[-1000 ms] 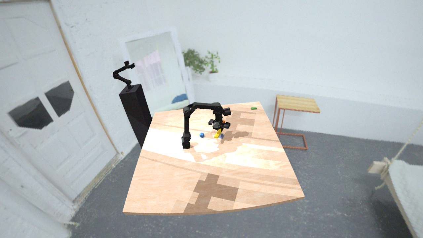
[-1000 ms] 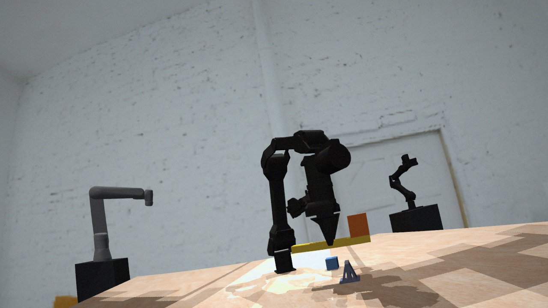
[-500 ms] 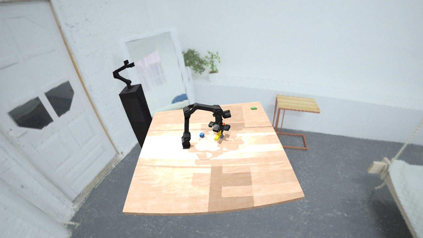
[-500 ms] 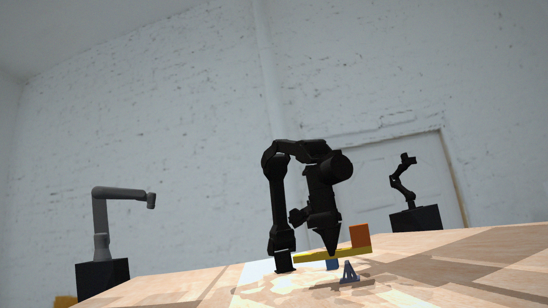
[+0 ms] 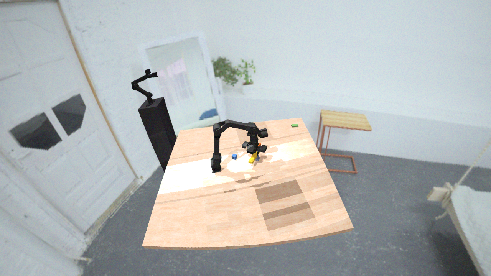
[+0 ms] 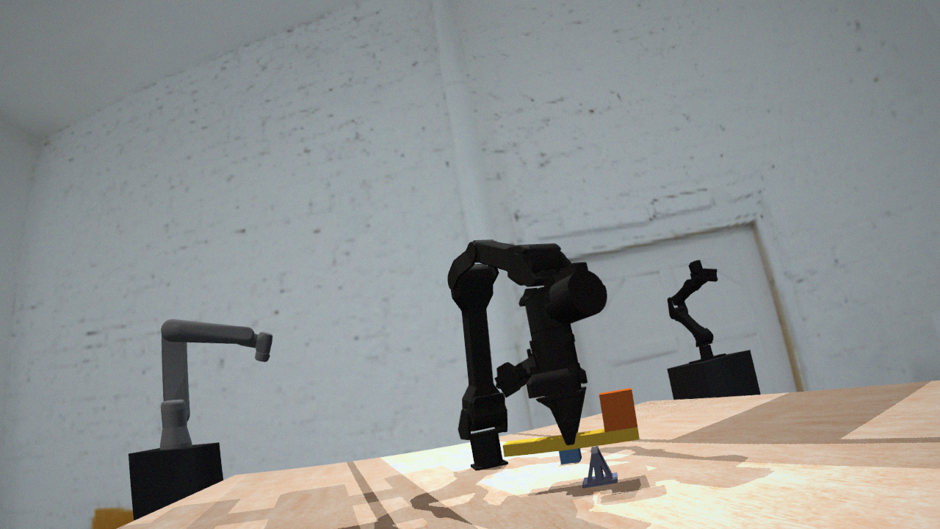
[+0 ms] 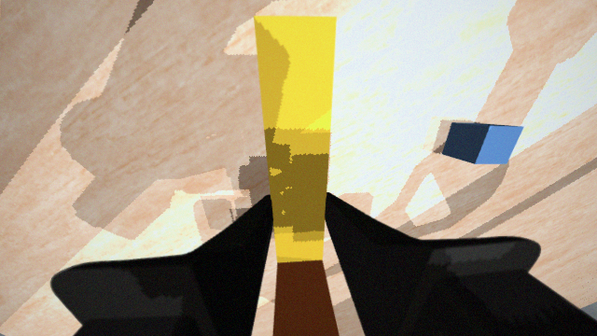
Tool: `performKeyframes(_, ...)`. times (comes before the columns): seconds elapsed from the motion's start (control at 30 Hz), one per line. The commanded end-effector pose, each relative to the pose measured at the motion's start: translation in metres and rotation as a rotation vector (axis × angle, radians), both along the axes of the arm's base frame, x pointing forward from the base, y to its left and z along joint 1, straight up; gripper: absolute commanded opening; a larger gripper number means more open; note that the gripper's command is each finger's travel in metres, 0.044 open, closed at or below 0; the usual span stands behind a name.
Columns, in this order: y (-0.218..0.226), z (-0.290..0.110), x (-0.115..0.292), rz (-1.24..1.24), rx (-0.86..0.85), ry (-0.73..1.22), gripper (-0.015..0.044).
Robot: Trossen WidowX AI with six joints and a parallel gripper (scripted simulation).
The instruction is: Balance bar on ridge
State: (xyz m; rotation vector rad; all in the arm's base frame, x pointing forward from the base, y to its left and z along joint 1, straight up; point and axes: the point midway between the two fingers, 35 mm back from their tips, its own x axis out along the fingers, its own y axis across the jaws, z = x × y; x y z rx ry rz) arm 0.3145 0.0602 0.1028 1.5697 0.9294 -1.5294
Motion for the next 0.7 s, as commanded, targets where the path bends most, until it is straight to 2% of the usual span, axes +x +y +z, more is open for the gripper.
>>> performKeyframes(0.0,0.0009,0.0001,0.0006,-0.003,0.005,-0.003,0.0000)
performKeyframes(0.67,0.0010,-0.0016,0.0005,-0.003,0.005,-0.003,0.0000)
